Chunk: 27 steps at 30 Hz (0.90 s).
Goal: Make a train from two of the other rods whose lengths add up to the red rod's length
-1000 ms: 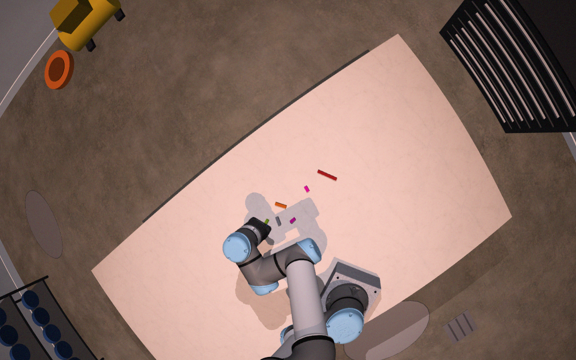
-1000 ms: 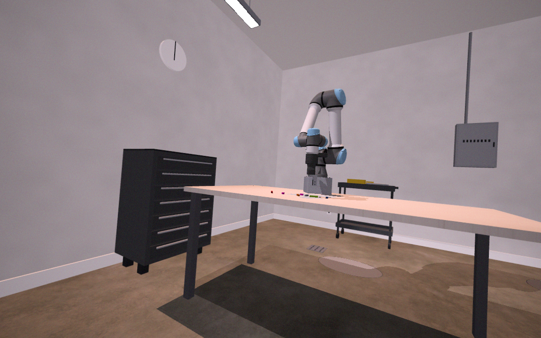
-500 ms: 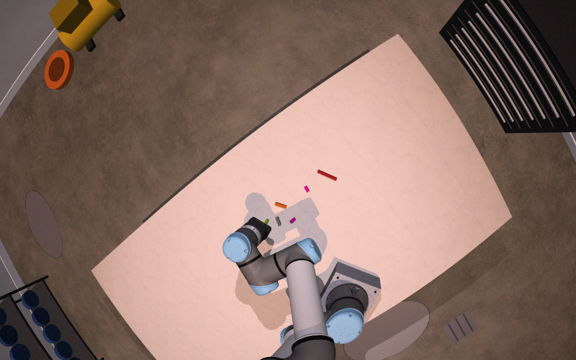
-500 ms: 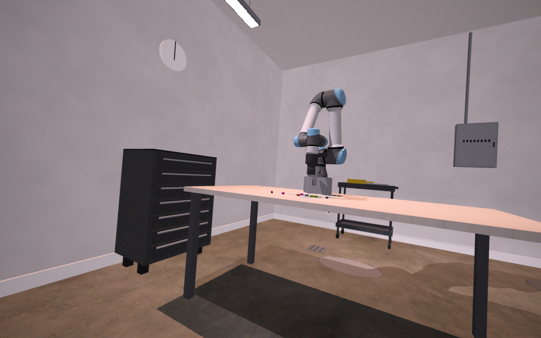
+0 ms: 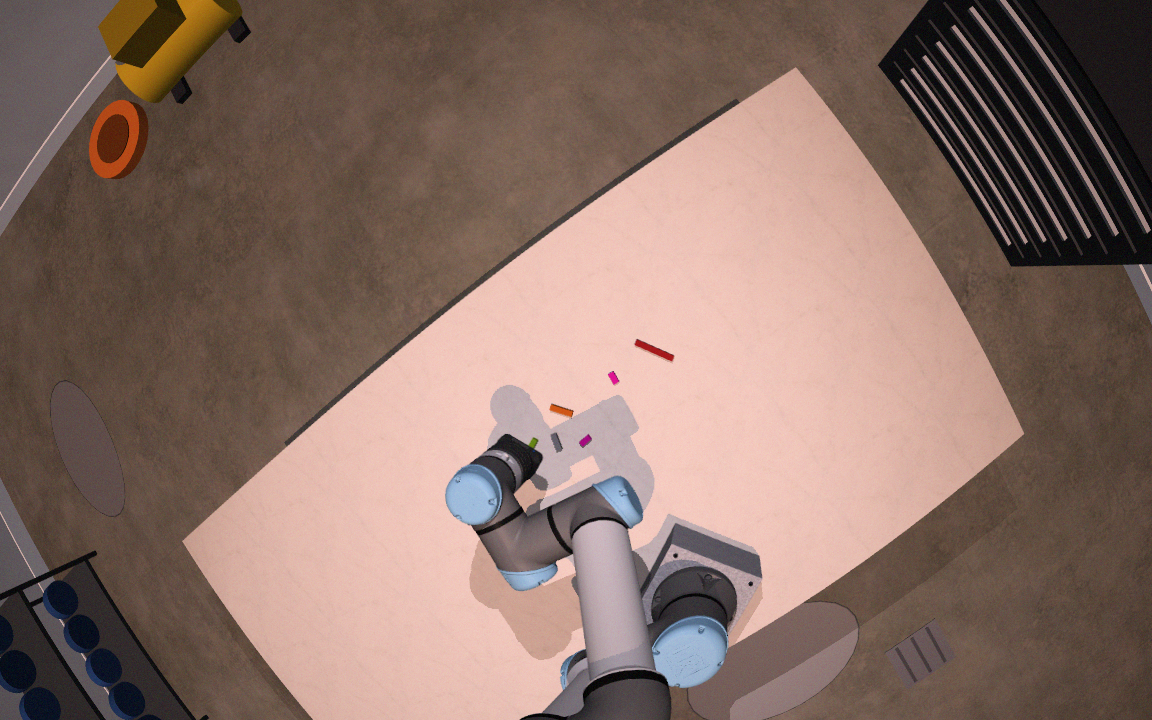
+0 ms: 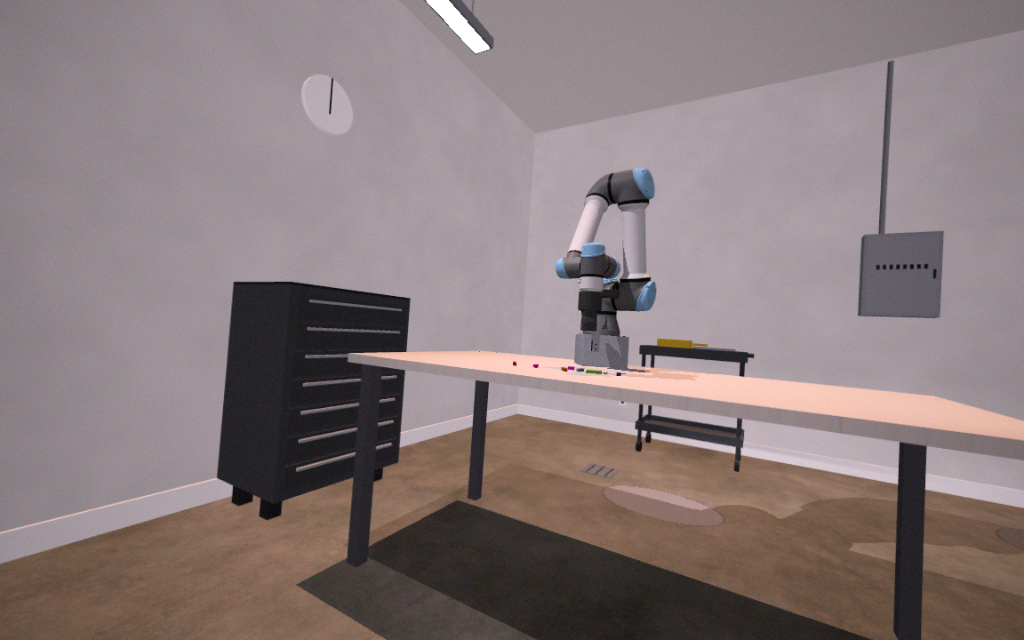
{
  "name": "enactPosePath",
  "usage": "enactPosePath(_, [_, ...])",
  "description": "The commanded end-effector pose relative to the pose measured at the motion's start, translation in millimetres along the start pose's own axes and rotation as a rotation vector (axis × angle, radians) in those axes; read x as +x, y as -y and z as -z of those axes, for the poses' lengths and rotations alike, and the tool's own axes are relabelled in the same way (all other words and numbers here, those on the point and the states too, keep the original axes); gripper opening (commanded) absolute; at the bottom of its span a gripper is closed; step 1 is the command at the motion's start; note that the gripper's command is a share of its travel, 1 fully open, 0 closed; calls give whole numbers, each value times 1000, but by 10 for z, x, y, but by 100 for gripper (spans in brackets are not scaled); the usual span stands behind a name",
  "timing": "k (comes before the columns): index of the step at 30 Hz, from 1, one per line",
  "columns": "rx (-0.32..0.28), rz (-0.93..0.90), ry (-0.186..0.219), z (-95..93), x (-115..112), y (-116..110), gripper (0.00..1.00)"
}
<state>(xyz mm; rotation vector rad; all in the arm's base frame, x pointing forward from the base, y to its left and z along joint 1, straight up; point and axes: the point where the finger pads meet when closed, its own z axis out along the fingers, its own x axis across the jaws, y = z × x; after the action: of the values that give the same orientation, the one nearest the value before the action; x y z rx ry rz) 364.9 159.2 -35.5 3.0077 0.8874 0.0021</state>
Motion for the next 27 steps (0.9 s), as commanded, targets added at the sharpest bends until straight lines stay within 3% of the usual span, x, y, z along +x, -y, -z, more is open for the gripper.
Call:
enactPosePath(1, [-1,0,-1,-3,4,-2,54])
enactPosePath(27, [-1,0,-1,-298,9,2,54])
